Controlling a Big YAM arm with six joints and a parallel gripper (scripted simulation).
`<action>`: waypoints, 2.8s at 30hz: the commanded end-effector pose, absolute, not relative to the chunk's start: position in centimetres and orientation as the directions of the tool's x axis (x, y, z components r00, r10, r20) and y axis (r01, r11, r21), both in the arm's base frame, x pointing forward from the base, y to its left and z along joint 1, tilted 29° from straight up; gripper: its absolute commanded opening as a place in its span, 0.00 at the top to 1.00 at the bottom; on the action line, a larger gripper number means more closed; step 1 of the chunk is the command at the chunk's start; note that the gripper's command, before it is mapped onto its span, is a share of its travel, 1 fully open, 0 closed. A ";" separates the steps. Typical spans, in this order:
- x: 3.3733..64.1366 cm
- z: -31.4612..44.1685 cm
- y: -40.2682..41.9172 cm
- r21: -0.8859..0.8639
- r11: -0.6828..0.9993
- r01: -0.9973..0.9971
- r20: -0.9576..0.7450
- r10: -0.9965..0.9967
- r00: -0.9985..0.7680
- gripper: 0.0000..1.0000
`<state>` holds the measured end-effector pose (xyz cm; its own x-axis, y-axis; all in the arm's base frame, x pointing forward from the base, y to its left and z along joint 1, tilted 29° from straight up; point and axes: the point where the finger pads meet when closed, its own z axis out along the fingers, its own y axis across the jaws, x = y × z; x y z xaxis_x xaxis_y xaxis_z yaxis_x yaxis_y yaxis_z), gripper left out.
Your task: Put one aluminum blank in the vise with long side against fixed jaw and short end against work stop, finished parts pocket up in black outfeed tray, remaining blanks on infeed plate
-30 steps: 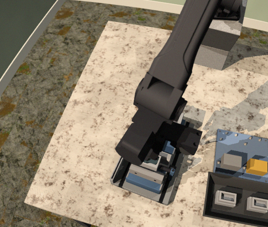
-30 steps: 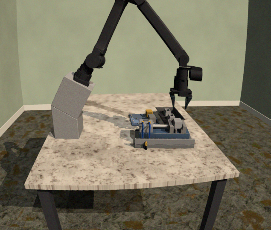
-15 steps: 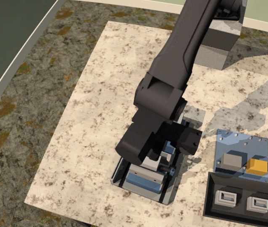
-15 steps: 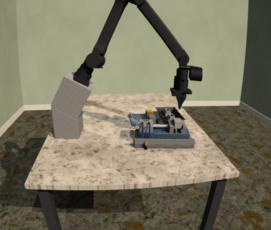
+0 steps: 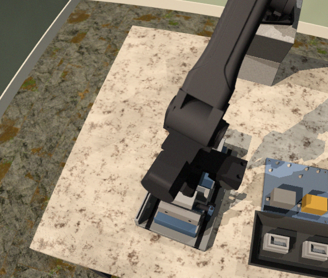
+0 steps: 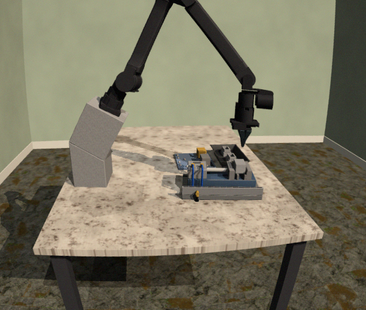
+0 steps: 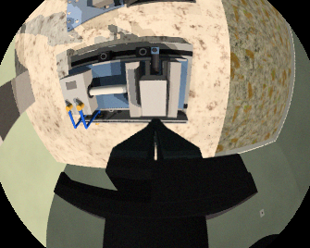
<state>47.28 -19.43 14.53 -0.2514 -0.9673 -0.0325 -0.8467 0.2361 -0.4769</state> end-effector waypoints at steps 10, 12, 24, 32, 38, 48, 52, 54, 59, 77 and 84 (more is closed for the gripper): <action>44.9 14.9 -19.1 -0.514 0.223 -0.828 -0.023 -0.969 -0.246 1.00; 44.2 14.4 -18.9 -0.513 0.225 -0.828 -0.024 -0.969 -0.248 1.00; 44.7 14.7 -18.8 -0.522 0.218 -0.825 -0.022 -0.970 -0.242 1.00; 44.9 14.9 -18.8 -0.525 0.214 -0.824 -0.021 -0.971 -0.239 1.00; 45.0 14.9 -18.8 -0.525 0.214 -0.824 -0.021 -0.971 -0.238 1.00; 45.0 15.0 -18.7 -0.525 0.213 -0.824 -0.021 -0.971 -0.238 1.00; 45.0 14.9 -18.7 -0.525 0.213 -0.824 -0.021 -0.971 -0.238 1.00; 45.0 14.9 -18.8 -0.525 0.213 -0.824 -0.021 -0.971 -0.238 1.00; 45.2 14.1 -18.7 -0.516 0.215 -0.829 -0.023 -0.971 -0.237 1.00; 45.6 10.5 -18.3 -0.485 0.228 -0.845 -0.034 -0.970 -0.242 1.00; 46.0 9.0 -18.4 -0.479 0.236 -0.846 -0.037 -0.968 -0.249 1.00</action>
<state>45.57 -18.75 9.79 -0.2477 -0.9683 -0.0337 -0.8462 0.2331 -0.4792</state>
